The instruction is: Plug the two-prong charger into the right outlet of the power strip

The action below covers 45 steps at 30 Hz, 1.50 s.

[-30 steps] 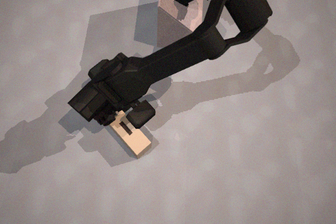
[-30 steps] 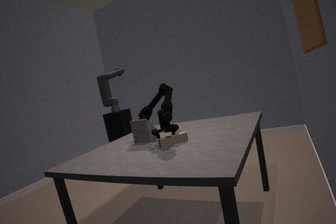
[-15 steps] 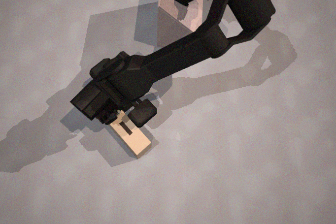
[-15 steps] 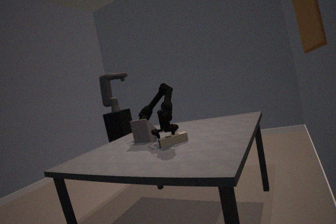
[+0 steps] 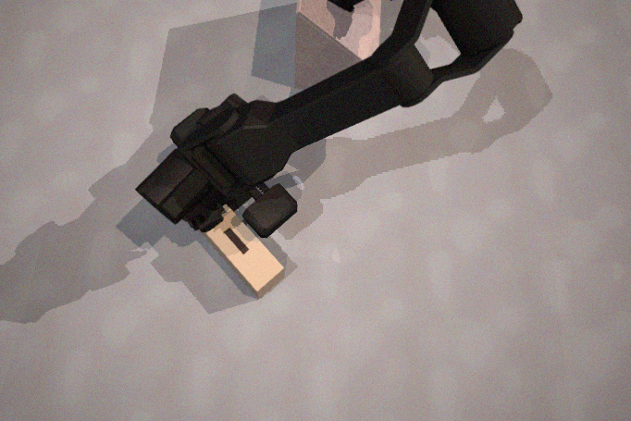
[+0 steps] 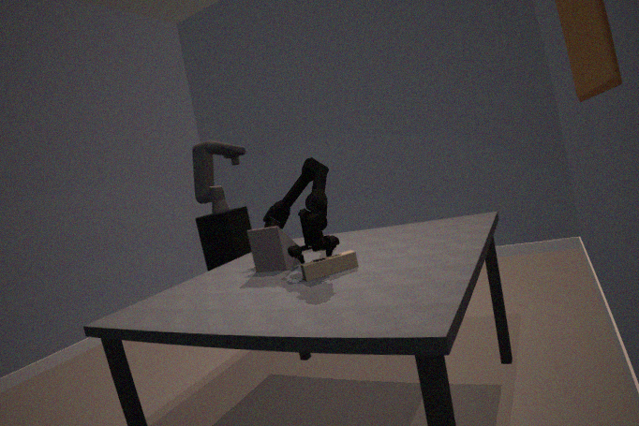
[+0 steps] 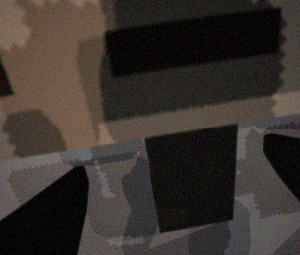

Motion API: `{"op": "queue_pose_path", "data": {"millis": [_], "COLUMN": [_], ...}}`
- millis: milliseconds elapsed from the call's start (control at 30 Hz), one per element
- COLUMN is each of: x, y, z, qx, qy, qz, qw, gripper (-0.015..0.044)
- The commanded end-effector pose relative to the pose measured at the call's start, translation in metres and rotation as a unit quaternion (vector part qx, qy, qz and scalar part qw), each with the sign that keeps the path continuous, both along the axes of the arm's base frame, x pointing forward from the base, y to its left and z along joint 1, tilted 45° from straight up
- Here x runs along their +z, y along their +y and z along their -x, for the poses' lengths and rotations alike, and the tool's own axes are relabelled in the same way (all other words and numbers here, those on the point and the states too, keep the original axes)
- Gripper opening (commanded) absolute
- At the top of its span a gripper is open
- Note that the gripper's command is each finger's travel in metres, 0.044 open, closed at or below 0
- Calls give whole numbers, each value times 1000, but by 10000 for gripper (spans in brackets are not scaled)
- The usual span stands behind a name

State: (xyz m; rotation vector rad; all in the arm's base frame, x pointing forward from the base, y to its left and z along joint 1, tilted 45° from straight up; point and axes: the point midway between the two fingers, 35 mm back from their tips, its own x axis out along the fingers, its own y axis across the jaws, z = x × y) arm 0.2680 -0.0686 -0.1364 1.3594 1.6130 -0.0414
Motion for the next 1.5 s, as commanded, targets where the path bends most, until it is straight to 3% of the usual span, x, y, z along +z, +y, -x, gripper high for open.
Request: {"op": "queue_pose_path", "data": {"millis": [0,1467], "x": [1,23], "y": [2,32], "z": [3,32], "qx": [0,0], "qy": [3,4], "qz": [1,0], "qw": [1000,1000], "gripper": [440,440]}}
